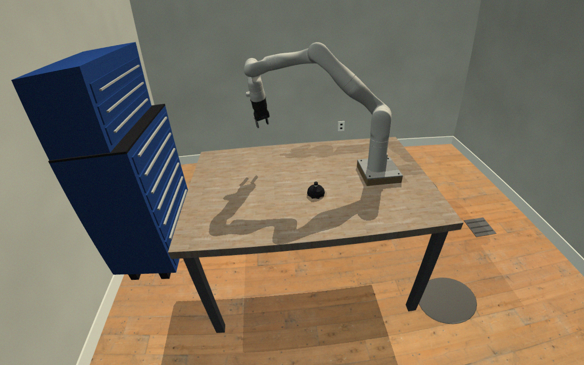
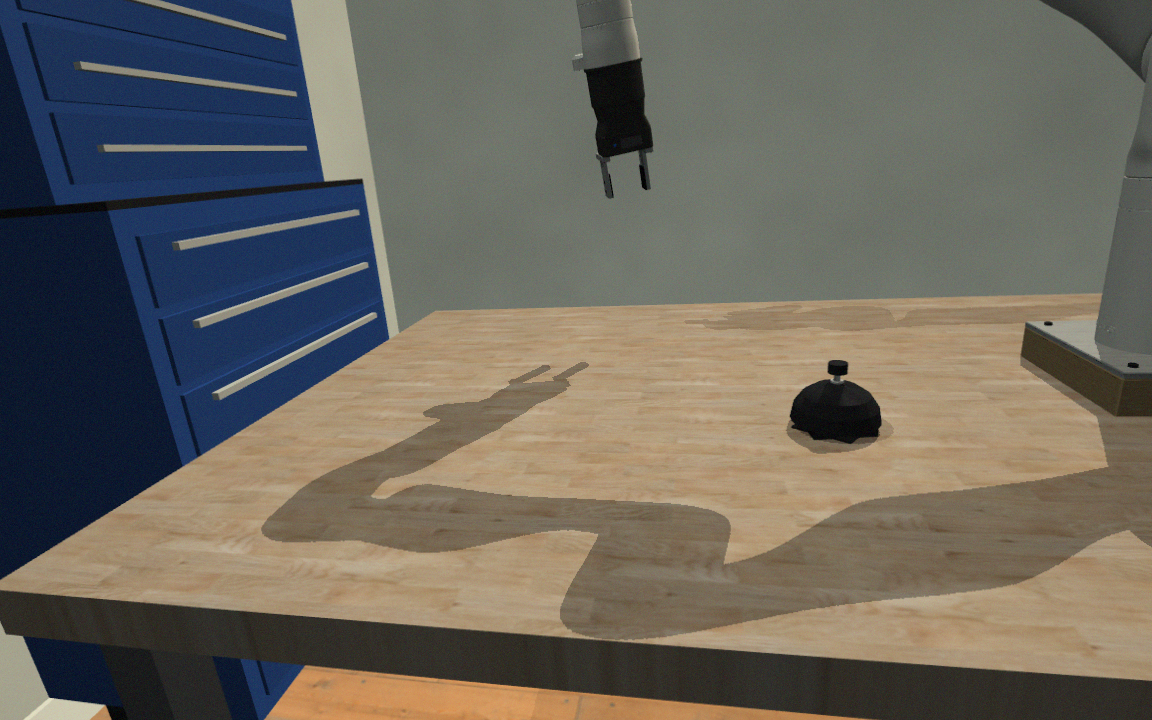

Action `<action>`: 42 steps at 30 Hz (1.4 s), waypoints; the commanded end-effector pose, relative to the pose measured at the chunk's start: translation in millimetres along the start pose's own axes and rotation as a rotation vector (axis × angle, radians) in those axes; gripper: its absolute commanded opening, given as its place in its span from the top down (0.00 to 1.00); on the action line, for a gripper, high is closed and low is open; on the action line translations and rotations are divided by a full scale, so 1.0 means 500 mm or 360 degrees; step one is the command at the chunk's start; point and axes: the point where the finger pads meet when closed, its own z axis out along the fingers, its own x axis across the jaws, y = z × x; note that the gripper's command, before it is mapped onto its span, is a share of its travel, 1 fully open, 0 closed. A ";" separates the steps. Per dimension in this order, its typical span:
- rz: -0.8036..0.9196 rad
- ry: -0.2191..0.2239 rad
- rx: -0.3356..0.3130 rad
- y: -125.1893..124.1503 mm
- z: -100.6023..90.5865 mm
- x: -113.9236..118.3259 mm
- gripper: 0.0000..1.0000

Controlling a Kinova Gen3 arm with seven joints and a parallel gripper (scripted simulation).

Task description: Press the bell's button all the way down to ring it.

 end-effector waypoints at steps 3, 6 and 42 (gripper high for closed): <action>0.0001 -0.0003 0.0003 -0.001 -0.003 0.000 0.00; 0.0001 -0.0003 0.0003 -0.001 -0.003 0.000 0.00; -0.0795 -0.0165 -0.0041 0.333 0.008 -0.061 0.00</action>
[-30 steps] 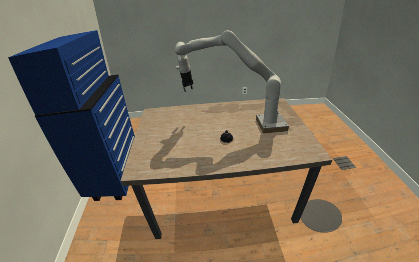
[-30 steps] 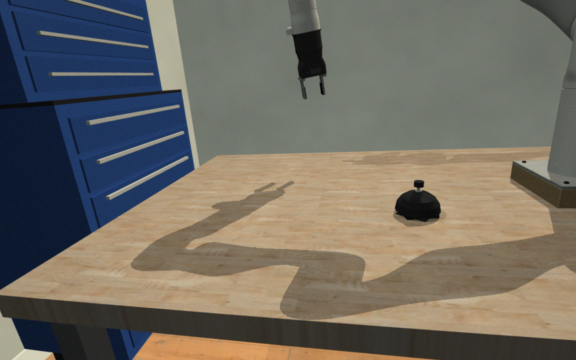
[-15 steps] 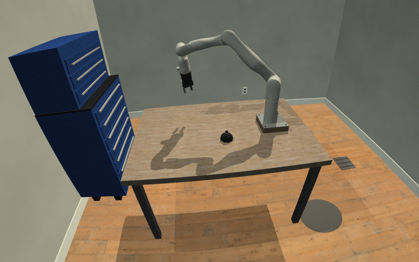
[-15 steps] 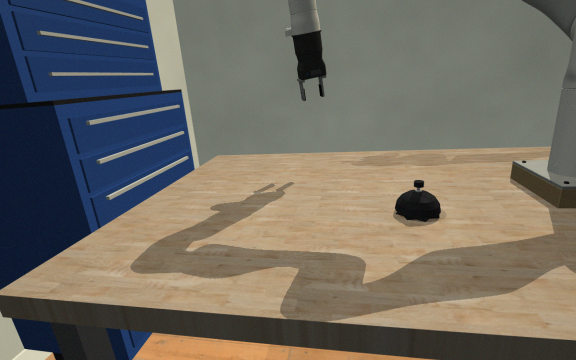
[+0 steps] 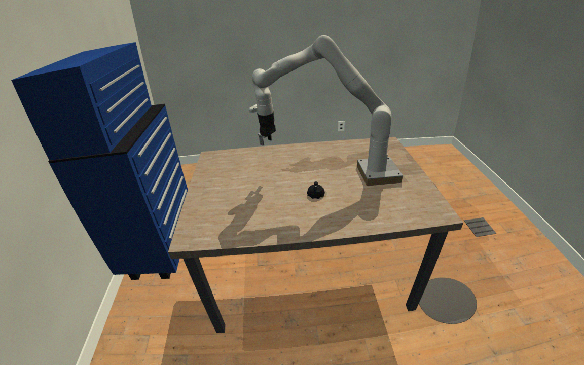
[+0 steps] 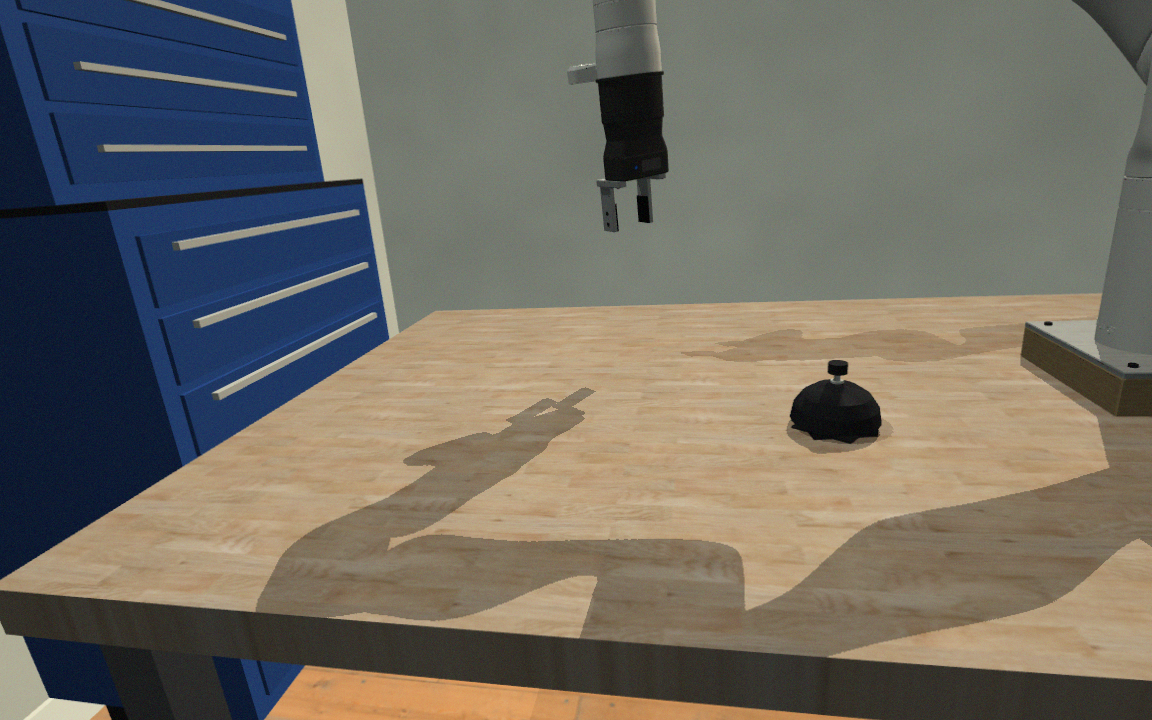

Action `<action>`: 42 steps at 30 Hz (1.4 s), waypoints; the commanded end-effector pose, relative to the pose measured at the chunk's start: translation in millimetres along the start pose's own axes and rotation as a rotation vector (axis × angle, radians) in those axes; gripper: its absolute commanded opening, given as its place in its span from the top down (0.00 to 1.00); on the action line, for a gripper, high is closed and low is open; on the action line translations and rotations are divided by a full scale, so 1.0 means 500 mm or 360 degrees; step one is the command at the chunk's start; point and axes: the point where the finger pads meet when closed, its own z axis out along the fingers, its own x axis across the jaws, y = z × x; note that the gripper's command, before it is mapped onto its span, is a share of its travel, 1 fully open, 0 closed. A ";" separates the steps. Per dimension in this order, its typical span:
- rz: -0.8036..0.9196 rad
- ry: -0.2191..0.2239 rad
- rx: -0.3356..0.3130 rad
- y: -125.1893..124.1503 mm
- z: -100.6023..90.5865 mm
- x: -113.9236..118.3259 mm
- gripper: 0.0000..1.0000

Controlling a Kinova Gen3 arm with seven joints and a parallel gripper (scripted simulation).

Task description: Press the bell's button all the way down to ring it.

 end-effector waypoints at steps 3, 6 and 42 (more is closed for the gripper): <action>-0.0304 -0.0046 0.0009 0.132 -0.005 -0.044 0.00; -0.0500 -0.0076 0.0005 0.215 0.002 -0.064 0.00; -0.1528 -0.0167 -0.0006 0.641 0.056 -0.002 0.83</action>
